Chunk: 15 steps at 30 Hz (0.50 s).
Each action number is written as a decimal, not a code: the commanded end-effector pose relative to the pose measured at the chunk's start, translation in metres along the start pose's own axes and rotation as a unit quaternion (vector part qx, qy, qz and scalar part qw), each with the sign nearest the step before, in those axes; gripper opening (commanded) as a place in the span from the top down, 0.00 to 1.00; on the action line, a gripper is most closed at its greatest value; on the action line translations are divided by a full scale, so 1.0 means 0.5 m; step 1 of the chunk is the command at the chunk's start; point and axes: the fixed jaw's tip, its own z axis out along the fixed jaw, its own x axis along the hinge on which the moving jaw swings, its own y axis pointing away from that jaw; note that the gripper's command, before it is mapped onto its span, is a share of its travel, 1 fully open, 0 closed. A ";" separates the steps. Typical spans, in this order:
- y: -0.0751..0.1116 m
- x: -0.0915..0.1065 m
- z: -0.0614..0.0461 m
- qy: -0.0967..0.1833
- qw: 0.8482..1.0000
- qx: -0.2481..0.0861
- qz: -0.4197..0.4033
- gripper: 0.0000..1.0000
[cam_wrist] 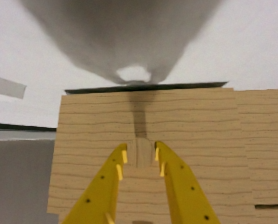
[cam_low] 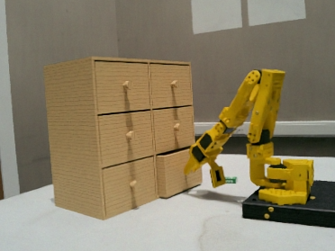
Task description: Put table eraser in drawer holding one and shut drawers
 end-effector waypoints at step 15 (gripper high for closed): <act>0.005 -0.011 -0.014 0.001 1.000 -0.004 0.010 1.00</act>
